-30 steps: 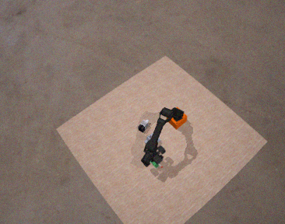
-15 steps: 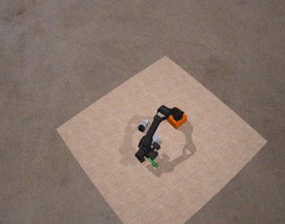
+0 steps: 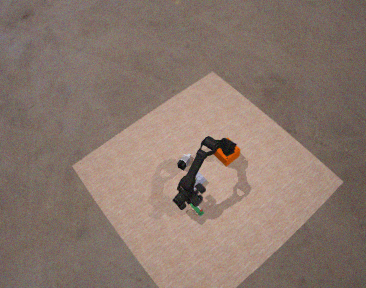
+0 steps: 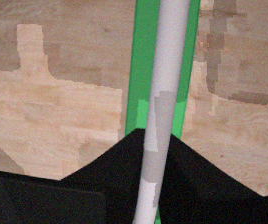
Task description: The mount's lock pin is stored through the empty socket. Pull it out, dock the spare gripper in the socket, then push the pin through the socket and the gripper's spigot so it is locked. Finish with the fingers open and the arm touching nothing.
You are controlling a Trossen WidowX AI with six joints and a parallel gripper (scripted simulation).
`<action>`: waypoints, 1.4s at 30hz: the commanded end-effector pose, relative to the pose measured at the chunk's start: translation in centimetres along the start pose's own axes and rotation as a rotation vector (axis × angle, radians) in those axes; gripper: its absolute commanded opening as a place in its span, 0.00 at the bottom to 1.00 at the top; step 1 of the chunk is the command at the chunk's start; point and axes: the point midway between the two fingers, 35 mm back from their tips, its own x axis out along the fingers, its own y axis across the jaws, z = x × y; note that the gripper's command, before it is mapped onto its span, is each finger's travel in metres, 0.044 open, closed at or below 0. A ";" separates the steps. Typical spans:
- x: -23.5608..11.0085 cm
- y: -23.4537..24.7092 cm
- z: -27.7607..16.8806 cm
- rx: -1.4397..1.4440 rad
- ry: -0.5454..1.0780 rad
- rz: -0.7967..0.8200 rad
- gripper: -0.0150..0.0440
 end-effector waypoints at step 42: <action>1.6 -0.1 -0.1 0.000 -0.001 -0.004 0.43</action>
